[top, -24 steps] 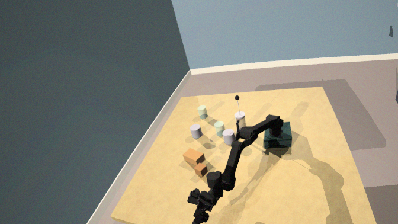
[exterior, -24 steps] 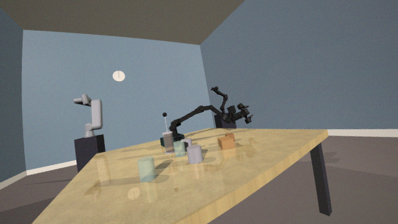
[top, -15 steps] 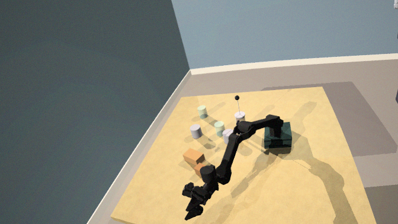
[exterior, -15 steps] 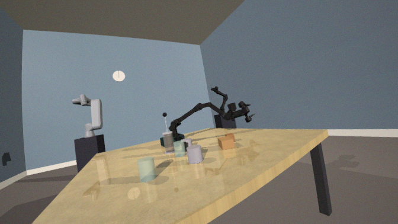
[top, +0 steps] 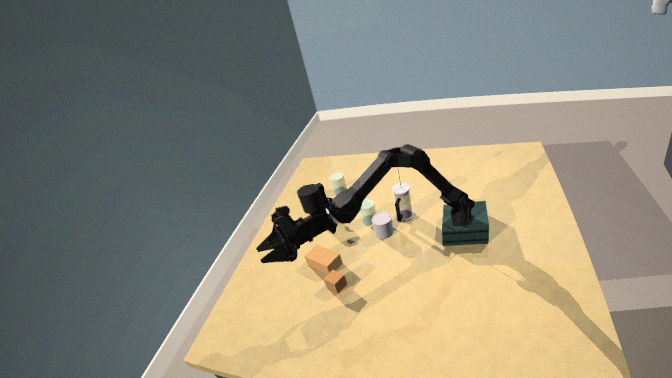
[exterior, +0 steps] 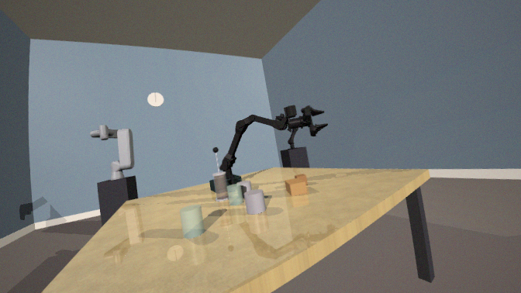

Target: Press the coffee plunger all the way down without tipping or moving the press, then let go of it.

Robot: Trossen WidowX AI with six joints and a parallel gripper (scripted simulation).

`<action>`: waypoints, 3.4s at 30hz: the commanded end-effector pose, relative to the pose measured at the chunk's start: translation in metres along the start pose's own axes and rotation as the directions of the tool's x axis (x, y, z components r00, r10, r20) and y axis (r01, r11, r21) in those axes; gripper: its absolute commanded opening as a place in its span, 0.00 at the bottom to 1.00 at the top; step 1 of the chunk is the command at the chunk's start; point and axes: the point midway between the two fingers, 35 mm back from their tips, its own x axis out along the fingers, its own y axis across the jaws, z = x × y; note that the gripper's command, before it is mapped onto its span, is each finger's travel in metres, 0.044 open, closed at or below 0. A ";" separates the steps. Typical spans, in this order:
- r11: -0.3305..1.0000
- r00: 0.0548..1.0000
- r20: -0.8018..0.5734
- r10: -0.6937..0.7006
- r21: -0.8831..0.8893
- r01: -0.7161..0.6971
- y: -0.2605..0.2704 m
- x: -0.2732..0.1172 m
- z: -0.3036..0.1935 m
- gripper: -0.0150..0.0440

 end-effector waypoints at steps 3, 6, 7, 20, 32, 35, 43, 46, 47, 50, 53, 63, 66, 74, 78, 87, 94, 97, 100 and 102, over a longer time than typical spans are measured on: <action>0.981 0.983 0.097 -0.154 -0.104 0.164 -0.011 -0.061 0.084 1.00; 0.958 0.959 0.153 -0.237 -0.126 0.257 -0.016 -0.099 0.121 1.00; 0.947 0.949 0.171 -0.265 -0.139 0.290 -0.018 -0.114 0.133 1.00; 0.680 0.715 0.359 -0.600 -0.243 0.692 -0.037 -0.329 0.205 1.00; 0.258 0.338 0.446 -0.828 -0.233 0.938 -0.057 -0.526 0.159 1.00; 0.146 0.234 0.441 -0.866 -0.226 0.963 -0.061 -0.564 0.131 1.00; 0.120 0.211 0.438 -0.874 -0.225 0.967 -0.088 -0.571 0.107 1.00; 0.121 0.211 0.438 -0.874 -0.225 0.967 -0.107 -0.572 0.094 1.00; 0.122 0.213 0.438 -0.873 -0.227 0.966 -0.110 -0.572 0.091 1.00; 0.123 0.214 0.438 -0.873 -0.228 0.966 -0.111 -0.572 0.090 1.00; 0.123 0.214 0.438 -0.873 -0.228 0.966 -0.113 -0.571 0.091 1.00; 0.123 0.214 0.439 -0.873 -0.228 0.966 -0.126 -0.567 0.098 1.00; 0.123 0.215 0.439 -0.873 -0.228 0.966 -0.130 -0.566 0.100 1.00; 0.123 0.215 0.440 -0.872 -0.229 0.966 -0.142 -0.563 0.105 1.00; 0.123 0.215 0.440 -0.872 -0.229 0.966 -0.145 -0.563 0.107 1.00; 0.123 0.215 0.440 -0.872 -0.229 0.966 -0.145 -0.563 0.107 0.60; 0.123 0.215 0.440 -0.872 -0.229 0.966 -0.145 -0.563 0.107 0.45; 0.123 0.215 0.440 -0.872 -0.229 0.966 -0.145 -0.563 0.107 0.45; 0.123 0.215 0.440 -0.872 -0.229 0.966 -0.145 -0.563 0.107 0.45; 0.123 0.215 0.440 -0.872 -0.229 0.966 -0.147 -0.563 0.106 0.45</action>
